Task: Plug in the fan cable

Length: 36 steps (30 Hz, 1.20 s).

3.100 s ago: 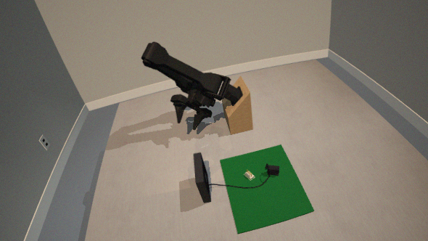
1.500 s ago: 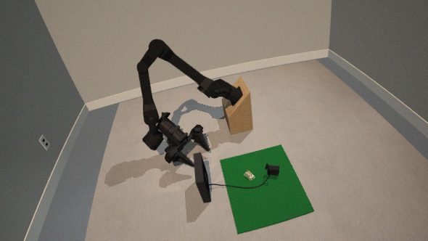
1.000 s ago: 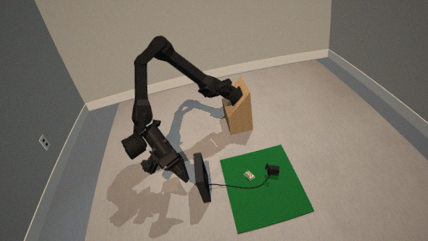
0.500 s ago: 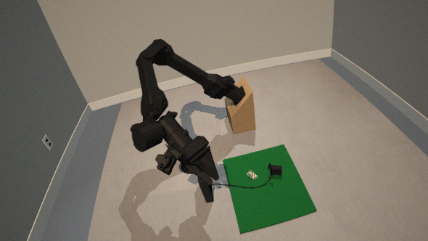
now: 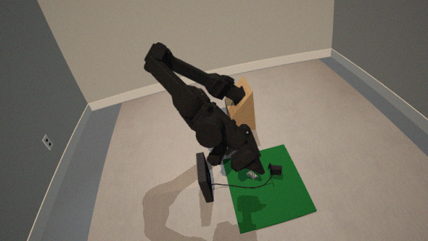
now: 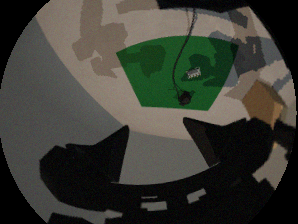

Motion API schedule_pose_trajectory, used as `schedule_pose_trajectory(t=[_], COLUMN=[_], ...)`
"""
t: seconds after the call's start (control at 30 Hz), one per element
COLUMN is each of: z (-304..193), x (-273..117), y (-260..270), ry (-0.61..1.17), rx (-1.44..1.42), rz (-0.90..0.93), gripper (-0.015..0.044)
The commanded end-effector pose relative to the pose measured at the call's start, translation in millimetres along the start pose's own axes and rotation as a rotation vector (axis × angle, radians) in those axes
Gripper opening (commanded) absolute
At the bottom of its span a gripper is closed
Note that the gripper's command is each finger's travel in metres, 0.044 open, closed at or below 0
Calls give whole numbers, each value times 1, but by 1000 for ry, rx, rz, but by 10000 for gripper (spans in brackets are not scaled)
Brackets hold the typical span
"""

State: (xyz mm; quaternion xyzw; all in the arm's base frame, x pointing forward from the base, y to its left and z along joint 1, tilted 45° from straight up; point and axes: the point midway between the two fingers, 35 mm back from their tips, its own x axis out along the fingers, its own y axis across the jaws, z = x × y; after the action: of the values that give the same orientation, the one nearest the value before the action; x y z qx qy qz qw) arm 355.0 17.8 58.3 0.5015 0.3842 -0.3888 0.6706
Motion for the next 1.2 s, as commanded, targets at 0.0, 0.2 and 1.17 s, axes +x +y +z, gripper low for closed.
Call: schedule_pose_trajectory(t=[0.0,0.2,1.17], z=[-40,-50,-9], x=[24,29,85], y=[-54,-72,-98], ry=[-167,-250,-254], rx=[323,433,432], rz=[-147,-159,-159], gripper=[440,440,440])
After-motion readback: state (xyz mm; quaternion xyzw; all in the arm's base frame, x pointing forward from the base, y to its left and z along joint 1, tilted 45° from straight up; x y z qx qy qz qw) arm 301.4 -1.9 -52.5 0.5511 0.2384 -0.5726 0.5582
